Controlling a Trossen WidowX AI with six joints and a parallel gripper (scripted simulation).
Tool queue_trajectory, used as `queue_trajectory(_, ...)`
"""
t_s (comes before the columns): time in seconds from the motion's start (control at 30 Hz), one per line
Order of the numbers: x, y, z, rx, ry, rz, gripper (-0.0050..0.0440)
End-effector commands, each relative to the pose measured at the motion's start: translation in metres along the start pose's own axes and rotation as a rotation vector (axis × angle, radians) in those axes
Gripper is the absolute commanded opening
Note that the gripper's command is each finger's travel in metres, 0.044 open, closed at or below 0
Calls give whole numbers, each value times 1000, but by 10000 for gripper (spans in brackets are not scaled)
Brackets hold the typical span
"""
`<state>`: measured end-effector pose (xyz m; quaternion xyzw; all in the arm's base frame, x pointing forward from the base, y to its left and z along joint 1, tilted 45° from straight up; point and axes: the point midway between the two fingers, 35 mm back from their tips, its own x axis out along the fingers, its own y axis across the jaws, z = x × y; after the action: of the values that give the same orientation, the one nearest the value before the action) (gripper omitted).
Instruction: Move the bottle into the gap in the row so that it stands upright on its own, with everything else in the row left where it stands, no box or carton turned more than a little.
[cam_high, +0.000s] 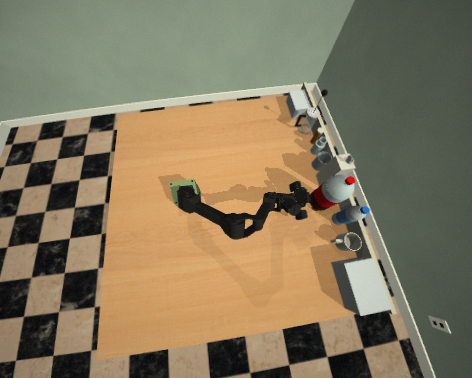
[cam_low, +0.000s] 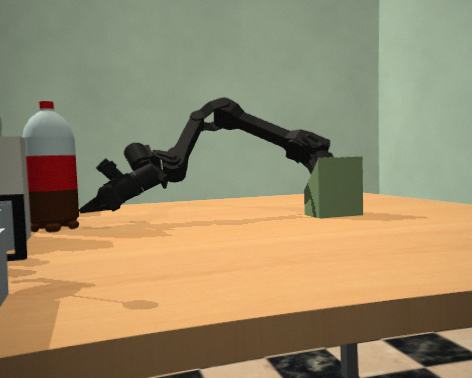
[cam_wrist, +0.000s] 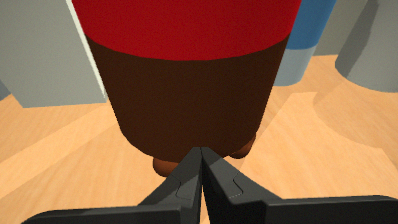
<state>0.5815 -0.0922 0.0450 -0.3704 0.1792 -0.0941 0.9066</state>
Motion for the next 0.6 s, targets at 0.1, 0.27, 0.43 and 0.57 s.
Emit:
queue_trajectory(0.1, 8, -3, 13, 7, -18, -10, -50)
queue_trajectory(0.27, 11, -4, 14, 7, -18, -11, -50)
queue_trajectory(0.43, 12, -4, 14, 7, -18, -11, -50)
queue_trajectory(0.57, 13, -4, 15, 7, -18, -11, -50)
